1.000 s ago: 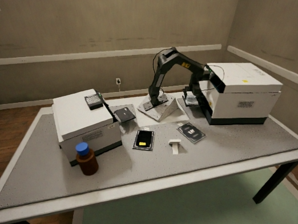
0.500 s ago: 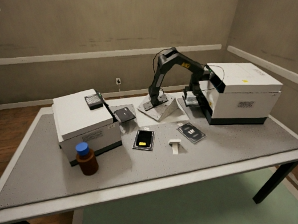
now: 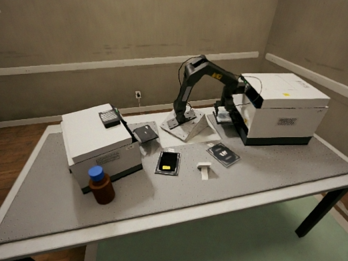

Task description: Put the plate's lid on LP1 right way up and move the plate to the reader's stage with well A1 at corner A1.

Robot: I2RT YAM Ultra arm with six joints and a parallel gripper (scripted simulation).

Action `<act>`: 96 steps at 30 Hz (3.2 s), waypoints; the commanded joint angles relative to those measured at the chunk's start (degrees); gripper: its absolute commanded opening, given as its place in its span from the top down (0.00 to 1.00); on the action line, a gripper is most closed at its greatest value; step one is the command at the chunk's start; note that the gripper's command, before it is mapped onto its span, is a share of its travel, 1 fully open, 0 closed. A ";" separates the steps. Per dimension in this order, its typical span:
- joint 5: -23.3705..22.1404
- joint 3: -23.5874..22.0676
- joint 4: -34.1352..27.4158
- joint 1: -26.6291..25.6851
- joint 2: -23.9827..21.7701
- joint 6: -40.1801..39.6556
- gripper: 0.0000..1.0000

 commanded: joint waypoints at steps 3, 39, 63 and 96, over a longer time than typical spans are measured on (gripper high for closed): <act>1.05 -1.62 0.76 -0.06 -1.56 -0.66 0.14; 0.81 2.13 -2.76 1.18 -2.37 0.63 0.00; -0.42 7.21 -9.42 2.56 -3.57 1.93 0.00; -1.10 15.17 -18.31 4.31 -4.04 3.60 0.00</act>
